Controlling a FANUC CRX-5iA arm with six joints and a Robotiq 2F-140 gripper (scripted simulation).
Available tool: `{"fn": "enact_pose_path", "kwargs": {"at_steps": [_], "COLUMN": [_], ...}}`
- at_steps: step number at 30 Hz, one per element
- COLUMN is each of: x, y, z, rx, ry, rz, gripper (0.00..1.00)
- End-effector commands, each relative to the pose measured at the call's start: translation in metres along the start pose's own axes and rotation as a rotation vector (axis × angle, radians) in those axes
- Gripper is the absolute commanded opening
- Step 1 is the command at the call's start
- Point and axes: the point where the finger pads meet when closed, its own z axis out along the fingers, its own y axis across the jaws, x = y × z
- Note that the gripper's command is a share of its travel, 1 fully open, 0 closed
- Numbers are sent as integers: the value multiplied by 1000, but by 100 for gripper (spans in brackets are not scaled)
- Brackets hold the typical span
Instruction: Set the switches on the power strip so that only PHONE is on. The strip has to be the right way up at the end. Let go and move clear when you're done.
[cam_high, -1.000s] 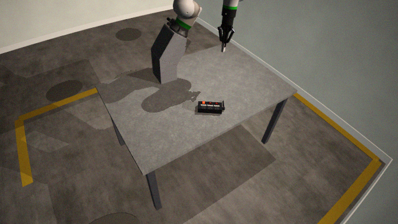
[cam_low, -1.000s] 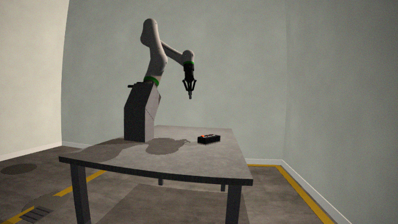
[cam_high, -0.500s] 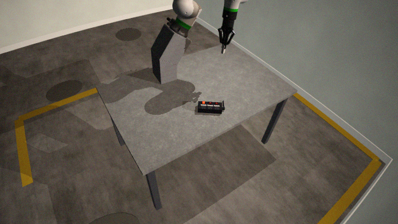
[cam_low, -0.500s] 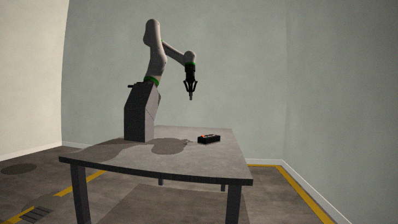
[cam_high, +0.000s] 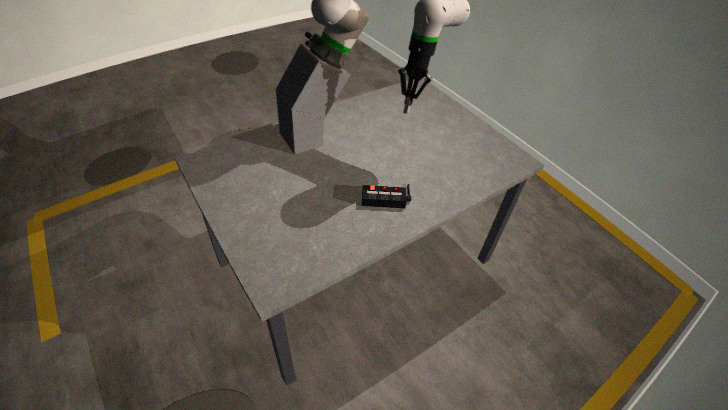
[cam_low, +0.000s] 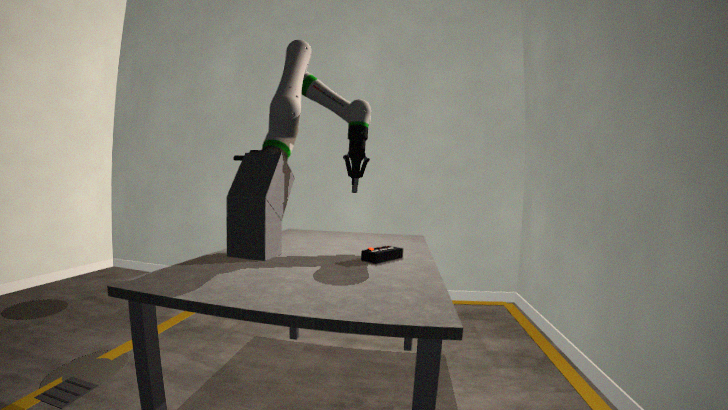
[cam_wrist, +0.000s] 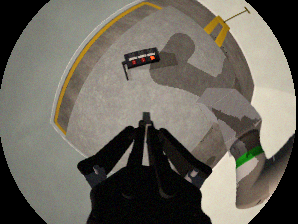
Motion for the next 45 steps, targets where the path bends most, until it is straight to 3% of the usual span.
{"fn": "enact_pose_path", "kwargs": {"at_steps": [1,2,4,5,7,8,10,11,13,14,16,17,19,22,24,28,35,45], "x": [13,24,24,35,35,47,47,59,59,71,71,82,82,103,103,125,136,136], "y": [-5,-8,-8,-9,-9,-11,-11,-11,-11,-11,-11,-10,-10,-6,-6,0,5,5], "z": [16,29,29,42,42,55,55,69,69,83,83,96,96,119,119,145,159,160], "rx": [-18,-24,-24,-27,-27,-27,-27,-23,-23,-17,-17,-9,-9,11,11,40,57,58], "ry": [-47,-68,-68,-91,-91,-113,-113,-135,-135,-156,-156,-175,-175,-207,-207,-237,-250,-251], "rz": [-44,-73,-73,-102,-102,-130,-130,-157,-157,-182,-182,-205,-205,-244,-244,-284,-305,-306], "gripper": [0,0,0,0,0,0,0,0,0,0,0,0,0,0,0,0,0,0]}}
